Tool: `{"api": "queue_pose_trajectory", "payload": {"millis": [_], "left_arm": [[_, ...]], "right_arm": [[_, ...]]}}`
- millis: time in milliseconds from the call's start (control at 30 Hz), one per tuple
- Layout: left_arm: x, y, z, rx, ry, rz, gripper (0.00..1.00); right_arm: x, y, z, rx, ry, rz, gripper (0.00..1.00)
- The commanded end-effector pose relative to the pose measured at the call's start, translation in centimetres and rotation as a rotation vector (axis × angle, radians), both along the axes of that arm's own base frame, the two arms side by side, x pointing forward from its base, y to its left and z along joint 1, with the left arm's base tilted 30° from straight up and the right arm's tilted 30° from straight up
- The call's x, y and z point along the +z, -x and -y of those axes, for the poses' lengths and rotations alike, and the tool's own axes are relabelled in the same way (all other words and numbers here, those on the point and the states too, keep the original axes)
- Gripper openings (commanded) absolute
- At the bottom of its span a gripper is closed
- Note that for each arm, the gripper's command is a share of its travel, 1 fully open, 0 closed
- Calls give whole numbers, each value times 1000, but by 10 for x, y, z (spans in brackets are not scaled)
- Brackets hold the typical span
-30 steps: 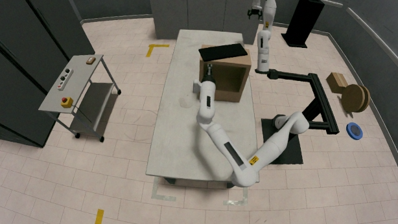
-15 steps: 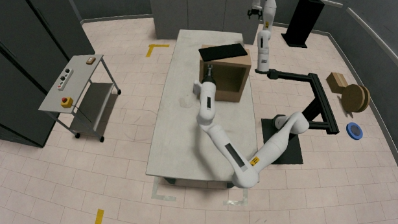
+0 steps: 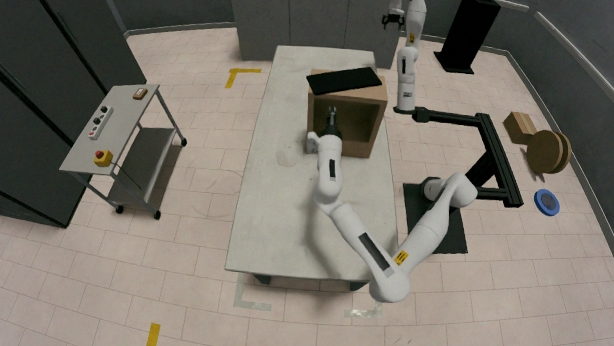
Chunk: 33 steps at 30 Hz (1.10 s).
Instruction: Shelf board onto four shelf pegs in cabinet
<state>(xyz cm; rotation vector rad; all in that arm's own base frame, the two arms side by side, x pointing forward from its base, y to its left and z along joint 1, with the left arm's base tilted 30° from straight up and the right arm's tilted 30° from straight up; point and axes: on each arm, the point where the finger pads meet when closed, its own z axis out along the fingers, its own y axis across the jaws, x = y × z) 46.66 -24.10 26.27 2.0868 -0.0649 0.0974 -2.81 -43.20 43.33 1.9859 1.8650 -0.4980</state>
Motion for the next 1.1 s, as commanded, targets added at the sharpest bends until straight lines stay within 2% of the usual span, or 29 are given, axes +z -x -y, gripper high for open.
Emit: {"api": "queue_pose_trajectory", "payload": {"millis": [0,333,667,1067], "left_arm": [[8,16,-14,0,0,2,99],[22,52,-46,0,0,1,99],[27,65,-57,0,0,1,99],[28,66,-58,0,0,1,99]], "right_arm": [[1,0,0,0,1,1,1000],[1,0,0,0,1,1,1000],[1,0,0,0,1,1,1000],[1,0,0,0,1,1,1000]]}}
